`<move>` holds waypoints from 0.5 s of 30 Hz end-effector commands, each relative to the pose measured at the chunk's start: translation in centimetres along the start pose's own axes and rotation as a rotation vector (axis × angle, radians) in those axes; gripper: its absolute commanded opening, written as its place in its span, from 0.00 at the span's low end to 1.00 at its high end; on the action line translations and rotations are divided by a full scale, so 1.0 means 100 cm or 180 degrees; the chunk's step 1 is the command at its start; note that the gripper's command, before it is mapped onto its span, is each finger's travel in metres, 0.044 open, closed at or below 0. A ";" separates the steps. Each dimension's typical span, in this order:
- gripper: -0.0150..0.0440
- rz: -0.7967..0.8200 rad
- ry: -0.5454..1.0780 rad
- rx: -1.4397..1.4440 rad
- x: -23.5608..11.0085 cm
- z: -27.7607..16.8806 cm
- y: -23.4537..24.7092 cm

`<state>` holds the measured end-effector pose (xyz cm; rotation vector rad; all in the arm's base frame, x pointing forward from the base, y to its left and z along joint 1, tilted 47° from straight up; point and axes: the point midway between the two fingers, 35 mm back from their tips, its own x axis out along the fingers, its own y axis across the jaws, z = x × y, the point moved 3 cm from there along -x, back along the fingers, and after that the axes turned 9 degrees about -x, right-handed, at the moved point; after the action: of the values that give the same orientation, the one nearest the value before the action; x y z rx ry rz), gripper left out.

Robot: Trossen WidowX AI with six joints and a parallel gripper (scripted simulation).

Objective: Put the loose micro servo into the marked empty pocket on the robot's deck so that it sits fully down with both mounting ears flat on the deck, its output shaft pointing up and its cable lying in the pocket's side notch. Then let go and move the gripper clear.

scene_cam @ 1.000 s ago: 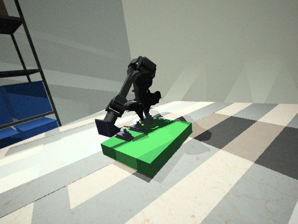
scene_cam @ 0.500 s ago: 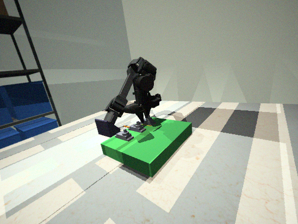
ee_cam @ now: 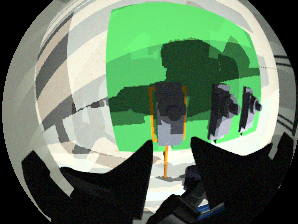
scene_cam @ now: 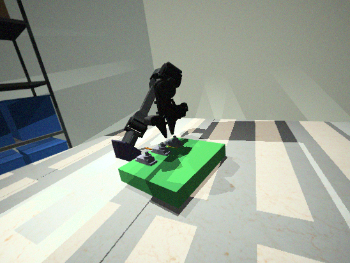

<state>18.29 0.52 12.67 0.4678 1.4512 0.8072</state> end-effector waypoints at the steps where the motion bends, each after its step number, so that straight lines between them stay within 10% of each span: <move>1: 0.57 -0.0001 0.0019 -0.0019 -0.007 0.000 0.000; 15: 1.00 -0.0101 -0.0142 0.0029 -0.060 0.087 -0.011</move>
<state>24.77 -2.11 15.94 0.4569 1.4252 0.7749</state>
